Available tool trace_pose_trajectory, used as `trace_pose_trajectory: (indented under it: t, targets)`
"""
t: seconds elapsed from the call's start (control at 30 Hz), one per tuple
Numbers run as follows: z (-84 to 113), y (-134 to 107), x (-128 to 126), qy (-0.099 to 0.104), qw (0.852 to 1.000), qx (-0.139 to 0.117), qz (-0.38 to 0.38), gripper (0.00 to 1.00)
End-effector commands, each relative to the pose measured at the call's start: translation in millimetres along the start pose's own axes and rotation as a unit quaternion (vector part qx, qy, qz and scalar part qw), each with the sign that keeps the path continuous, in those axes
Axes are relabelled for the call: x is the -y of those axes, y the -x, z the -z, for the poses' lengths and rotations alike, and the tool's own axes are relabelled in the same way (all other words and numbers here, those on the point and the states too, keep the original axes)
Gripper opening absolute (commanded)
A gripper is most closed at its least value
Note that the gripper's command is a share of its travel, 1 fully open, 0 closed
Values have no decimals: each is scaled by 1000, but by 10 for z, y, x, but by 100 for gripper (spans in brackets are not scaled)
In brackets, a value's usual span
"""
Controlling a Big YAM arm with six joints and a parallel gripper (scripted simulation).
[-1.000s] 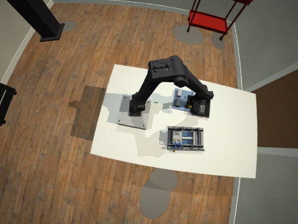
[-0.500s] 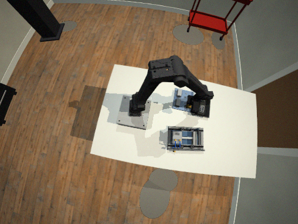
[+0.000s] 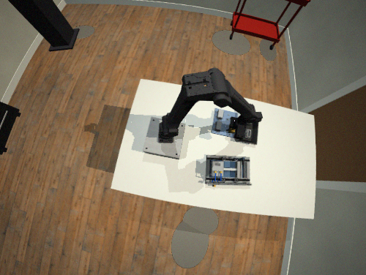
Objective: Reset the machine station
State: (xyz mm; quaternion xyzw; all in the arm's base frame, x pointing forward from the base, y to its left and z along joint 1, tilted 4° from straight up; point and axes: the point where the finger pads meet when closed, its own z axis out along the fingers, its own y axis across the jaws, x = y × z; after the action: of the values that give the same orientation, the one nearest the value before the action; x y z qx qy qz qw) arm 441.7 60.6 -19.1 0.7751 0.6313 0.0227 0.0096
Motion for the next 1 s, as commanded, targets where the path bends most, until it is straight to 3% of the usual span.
trace_pose_trajectory:
  t: [0.0,0.4,0.77,0.97]
  targets:
    - [157,-102,-158,30,999,-10,-2,0]
    - [46,-83,-107,21,1000,-7,-2,0]
    - [82,-114,-190,32,999,-11,-2,0]
    - [-23,-97,-145,23,1000,-8,-2,0]
